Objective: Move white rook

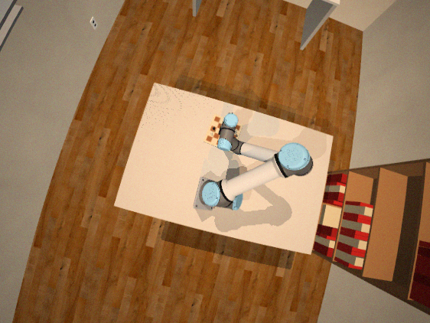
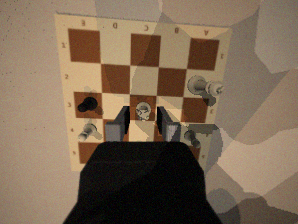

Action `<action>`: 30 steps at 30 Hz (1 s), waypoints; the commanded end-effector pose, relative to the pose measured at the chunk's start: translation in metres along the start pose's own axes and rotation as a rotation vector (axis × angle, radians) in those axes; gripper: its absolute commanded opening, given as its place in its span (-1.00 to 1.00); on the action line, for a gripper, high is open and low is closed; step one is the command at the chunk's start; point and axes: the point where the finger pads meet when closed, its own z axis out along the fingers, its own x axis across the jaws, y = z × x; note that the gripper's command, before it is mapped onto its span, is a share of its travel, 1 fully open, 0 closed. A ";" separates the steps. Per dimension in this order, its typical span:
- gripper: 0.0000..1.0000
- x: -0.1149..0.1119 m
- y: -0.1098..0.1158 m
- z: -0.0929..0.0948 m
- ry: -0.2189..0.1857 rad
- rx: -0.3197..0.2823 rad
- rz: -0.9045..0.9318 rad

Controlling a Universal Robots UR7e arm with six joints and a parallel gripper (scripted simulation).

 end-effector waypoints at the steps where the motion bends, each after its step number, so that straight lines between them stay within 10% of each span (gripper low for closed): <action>1: 0.45 0.000 0.000 0.008 0.000 0.001 0.000; 30: 0.45 0.000 0.000 0.018 0.000 0.001 0.000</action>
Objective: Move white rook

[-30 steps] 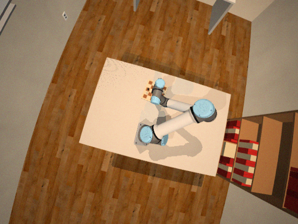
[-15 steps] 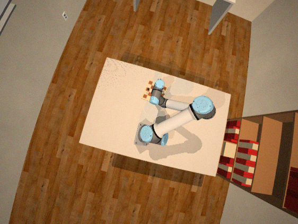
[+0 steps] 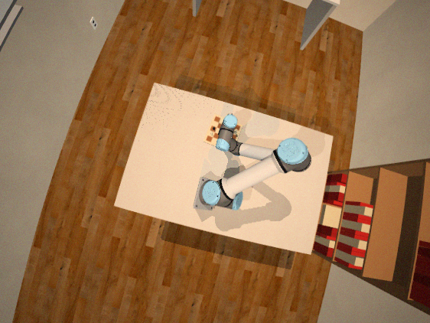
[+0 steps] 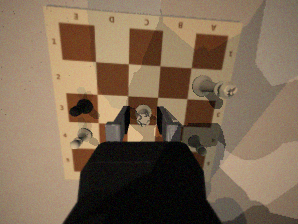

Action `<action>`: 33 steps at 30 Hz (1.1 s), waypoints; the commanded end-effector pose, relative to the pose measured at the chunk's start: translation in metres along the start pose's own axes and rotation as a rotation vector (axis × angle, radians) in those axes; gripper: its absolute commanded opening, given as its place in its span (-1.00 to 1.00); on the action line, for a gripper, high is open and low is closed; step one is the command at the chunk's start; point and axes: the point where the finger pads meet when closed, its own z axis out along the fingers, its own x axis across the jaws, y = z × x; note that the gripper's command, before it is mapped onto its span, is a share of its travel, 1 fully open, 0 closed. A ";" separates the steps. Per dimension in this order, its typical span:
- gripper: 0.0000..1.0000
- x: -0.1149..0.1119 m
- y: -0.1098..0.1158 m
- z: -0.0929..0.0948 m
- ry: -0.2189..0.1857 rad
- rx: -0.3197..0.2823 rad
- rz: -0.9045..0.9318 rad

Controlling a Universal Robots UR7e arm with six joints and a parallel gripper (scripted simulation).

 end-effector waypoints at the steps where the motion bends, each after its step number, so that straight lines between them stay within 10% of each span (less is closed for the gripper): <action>1: 0.45 0.000 0.000 0.000 0.000 0.001 0.000; 19: 0.45 0.000 0.000 0.000 0.000 0.001 0.000; 20: -1.00 0.000 0.000 0.000 0.000 0.001 0.000; 33: -1.00 0.000 0.000 0.000 0.000 0.001 0.000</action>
